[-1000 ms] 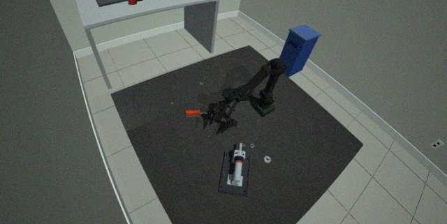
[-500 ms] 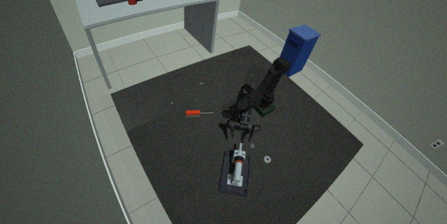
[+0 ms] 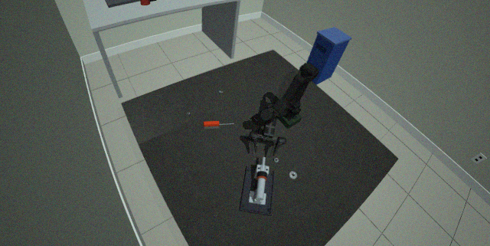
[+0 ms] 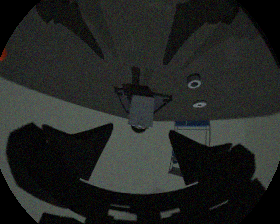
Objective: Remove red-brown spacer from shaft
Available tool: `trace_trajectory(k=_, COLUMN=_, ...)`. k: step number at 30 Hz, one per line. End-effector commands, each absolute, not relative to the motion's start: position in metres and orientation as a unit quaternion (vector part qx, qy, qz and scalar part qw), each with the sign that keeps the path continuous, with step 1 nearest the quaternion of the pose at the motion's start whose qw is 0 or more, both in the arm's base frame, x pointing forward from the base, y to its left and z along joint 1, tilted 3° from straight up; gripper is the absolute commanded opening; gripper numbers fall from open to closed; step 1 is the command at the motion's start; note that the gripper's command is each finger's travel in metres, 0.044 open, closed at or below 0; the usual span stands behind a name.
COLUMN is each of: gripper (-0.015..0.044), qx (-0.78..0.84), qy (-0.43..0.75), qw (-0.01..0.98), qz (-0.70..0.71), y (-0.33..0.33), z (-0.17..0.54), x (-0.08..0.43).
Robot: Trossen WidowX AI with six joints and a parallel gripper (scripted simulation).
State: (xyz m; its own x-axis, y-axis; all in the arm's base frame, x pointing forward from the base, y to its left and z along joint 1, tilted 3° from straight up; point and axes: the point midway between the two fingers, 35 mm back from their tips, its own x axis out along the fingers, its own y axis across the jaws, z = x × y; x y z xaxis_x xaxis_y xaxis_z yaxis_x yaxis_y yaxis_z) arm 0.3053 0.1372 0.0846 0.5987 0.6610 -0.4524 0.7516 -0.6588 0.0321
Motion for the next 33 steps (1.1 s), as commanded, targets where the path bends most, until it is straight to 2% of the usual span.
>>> trace_trajectory(k=1, gripper=0.0440, qx=0.887, qy=0.400, qw=0.108, qz=-0.205, y=0.1379, z=0.0850, x=0.3047)
trace_trajectory(k=33, gripper=0.0440, qx=0.887, qy=0.400, qw=0.108, qz=-0.205, y=0.1466, z=0.0801, x=0.3130)
